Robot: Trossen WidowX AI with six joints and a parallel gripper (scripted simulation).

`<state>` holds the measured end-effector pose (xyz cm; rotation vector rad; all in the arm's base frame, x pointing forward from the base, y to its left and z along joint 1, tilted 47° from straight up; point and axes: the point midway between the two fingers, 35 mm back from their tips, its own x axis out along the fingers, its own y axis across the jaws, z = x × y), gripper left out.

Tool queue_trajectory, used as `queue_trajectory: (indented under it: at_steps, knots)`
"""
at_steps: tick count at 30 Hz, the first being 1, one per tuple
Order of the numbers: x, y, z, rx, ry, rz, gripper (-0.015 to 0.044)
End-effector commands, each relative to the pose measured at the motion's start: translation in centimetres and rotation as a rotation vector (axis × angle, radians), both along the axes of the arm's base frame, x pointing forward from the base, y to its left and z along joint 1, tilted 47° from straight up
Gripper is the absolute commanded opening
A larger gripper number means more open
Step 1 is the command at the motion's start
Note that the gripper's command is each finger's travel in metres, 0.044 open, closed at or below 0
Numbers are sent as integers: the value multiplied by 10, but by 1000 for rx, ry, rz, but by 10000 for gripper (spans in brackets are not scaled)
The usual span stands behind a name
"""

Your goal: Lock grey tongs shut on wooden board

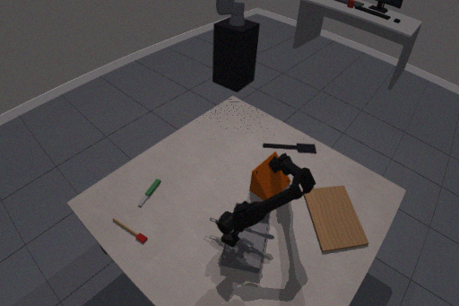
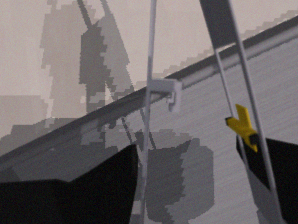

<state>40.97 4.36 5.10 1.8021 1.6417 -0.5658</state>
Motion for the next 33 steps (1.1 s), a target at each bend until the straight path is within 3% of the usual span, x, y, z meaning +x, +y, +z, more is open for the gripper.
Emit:
queue_trajectory:
  at_steps: [1,33]
  knots:
    - [0,0,0,0,-2,1,261]
    - [0,0,0,0,-2,1,48]
